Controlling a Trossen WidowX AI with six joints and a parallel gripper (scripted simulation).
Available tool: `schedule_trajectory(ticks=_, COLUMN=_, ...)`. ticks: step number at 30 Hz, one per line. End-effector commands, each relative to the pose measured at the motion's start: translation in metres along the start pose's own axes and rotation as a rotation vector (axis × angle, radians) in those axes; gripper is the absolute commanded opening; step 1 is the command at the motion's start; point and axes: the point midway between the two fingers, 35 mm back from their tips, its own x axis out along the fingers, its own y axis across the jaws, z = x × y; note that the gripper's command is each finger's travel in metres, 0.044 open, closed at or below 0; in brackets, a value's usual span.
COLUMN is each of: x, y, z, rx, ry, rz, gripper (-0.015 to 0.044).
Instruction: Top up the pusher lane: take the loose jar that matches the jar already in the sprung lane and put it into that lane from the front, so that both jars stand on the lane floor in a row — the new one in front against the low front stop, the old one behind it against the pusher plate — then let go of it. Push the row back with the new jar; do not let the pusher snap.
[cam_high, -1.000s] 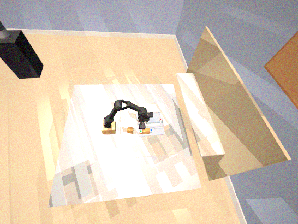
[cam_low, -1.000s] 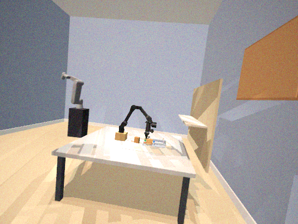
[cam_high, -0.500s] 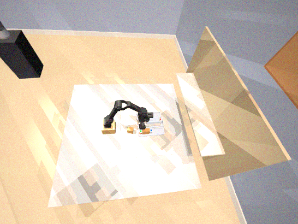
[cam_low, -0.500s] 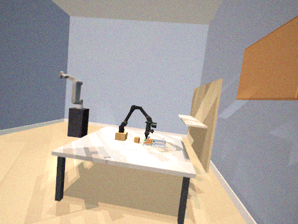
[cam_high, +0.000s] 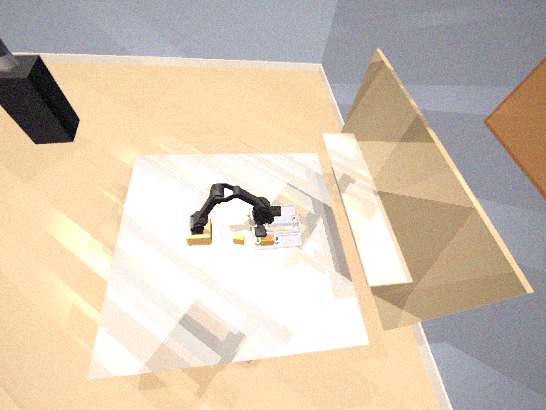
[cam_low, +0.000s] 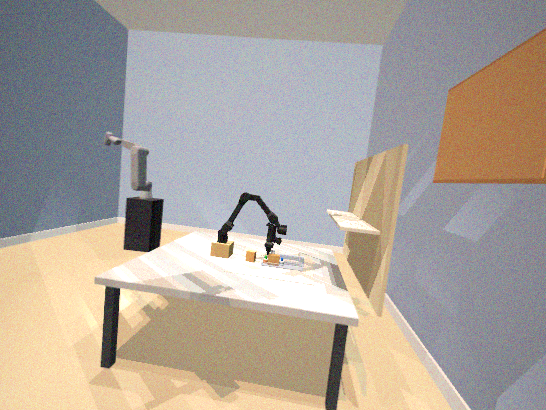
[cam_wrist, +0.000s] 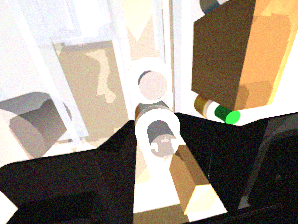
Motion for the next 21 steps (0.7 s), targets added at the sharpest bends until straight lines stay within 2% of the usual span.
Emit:
schedule_trajectory(ticks=1, x=0.0, y=0.0007, z=0.0088, rx=-0.002, ry=-0.037, rz=0.005, gripper=0.0)
schedule_trajectory(ticks=21, x=0.0079, y=0.0008, z=0.008, rx=-0.002, ry=-0.037, rz=0.005, gripper=0.0)
